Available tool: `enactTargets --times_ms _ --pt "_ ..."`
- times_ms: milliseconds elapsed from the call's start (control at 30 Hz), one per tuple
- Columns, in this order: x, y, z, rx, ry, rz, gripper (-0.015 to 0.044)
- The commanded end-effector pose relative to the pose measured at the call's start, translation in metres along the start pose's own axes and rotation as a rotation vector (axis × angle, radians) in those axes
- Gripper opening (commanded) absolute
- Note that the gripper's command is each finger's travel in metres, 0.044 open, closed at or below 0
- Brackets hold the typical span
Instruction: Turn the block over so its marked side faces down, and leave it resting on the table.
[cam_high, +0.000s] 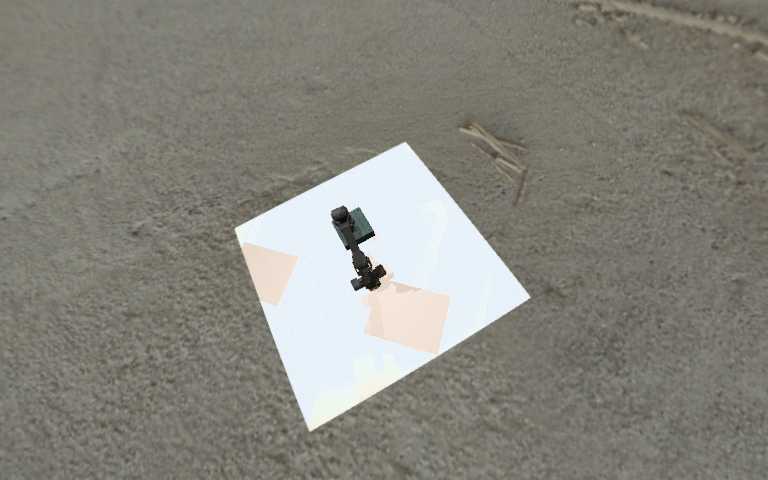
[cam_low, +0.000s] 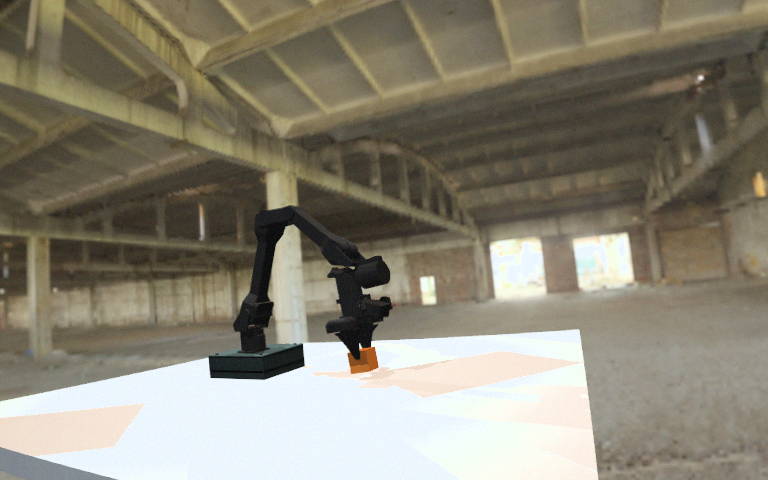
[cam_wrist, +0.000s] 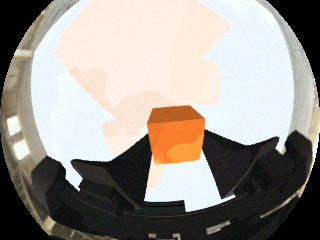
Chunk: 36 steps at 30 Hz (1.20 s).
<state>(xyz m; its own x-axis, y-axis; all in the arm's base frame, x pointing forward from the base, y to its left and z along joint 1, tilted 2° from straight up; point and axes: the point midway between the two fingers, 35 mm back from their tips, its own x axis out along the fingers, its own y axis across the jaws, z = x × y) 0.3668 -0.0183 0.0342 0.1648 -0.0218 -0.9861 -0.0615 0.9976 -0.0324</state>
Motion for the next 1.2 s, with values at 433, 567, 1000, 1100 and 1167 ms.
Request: enactTargets --times_ms 433,567,1000,1100,1167 --pt "0.001 0.000 -0.003 -0.004 -0.259 0.004 0.0000" --pt "0.000 0.000 -0.004 -0.005 -0.322 0.003 0.0000" --pt "0.010 0.000 -0.003 -0.004 -0.457 0.003 0.0000" --pt "0.016 -0.001 0.000 -0.003 -0.501 0.004 0.0000" --pt "0.020 -0.001 0.001 -0.002 -0.530 0.004 0.0000"
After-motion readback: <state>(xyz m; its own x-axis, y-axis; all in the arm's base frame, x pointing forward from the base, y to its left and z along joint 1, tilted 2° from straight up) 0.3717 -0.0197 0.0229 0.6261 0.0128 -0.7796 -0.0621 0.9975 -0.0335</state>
